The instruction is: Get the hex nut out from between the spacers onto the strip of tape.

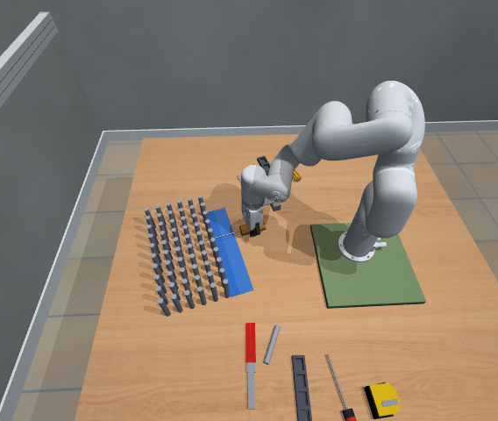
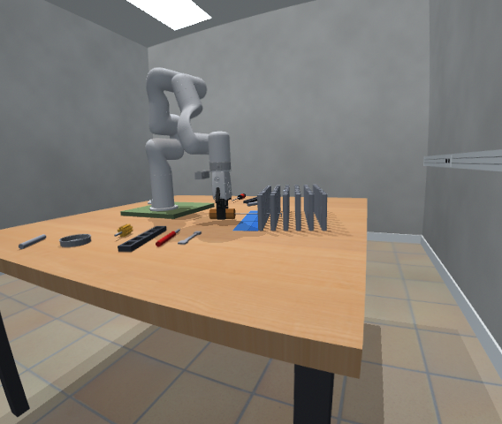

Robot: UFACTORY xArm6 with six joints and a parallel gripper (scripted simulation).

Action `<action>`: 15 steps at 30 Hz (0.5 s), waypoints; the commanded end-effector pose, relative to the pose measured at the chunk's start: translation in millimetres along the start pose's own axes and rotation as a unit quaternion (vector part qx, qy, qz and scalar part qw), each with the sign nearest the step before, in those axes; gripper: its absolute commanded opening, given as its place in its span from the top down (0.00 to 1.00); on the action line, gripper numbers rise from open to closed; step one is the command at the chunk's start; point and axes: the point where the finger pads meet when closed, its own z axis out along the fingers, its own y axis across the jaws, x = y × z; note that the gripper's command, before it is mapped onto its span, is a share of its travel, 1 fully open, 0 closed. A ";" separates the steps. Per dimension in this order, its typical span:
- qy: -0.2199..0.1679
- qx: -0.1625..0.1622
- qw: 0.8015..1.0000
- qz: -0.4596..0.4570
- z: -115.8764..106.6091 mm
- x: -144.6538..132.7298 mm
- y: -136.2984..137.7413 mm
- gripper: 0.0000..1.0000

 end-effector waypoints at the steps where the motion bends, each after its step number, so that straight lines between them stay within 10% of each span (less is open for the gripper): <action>1: -0.001 0.001 1.000 0.000 -0.5 -13.5 -1.1 1.00; 15: -0.001 0.001 1.000 0.000 -0.5 -39.3 -1.1 1.00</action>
